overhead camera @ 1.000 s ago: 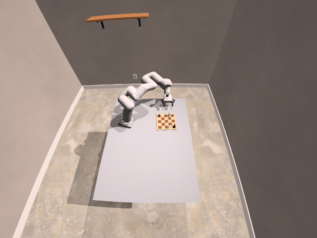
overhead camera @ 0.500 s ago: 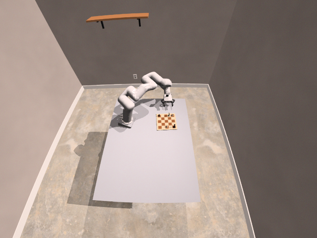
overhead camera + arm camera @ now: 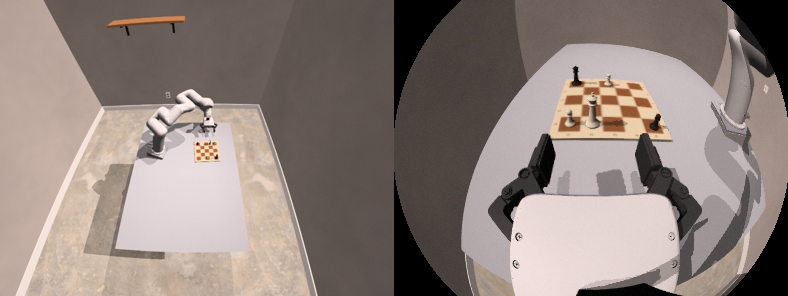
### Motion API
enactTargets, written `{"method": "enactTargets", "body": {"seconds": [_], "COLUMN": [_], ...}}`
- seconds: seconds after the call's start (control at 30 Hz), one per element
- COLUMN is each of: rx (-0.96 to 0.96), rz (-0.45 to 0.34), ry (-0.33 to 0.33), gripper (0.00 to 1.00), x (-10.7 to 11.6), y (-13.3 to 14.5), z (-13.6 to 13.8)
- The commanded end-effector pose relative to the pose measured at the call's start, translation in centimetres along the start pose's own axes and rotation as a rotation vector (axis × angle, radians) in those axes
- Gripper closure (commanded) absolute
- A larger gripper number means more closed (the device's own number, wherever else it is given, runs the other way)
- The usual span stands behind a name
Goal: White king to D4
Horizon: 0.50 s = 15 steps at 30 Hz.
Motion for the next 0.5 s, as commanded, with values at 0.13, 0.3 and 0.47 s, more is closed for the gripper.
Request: {"method": "enactTargets", "body": {"seconds": [0.13, 0.3, 0.47], "rx": [-0.003, -0.003, -0.003], "rz": [-0.003, -0.003, -0.003], "ry": [0.000, 0.000, 0.000], "gripper": [0.00, 0.00, 0.00], "x": [0.09, 0.09, 0.17], "y": [-0.15, -0.15, -0.66], "z": [-0.09, -0.09, -0.11]}}
Point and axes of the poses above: the point where the finger pads meet when closed, its own x axis back along the fingers, its own z axis across the jaws, y = z × x, the point moved 10 cm from there along x, back along the fingers, and after that the axes turned 4 degrees about -x, right-handed, at the moved point
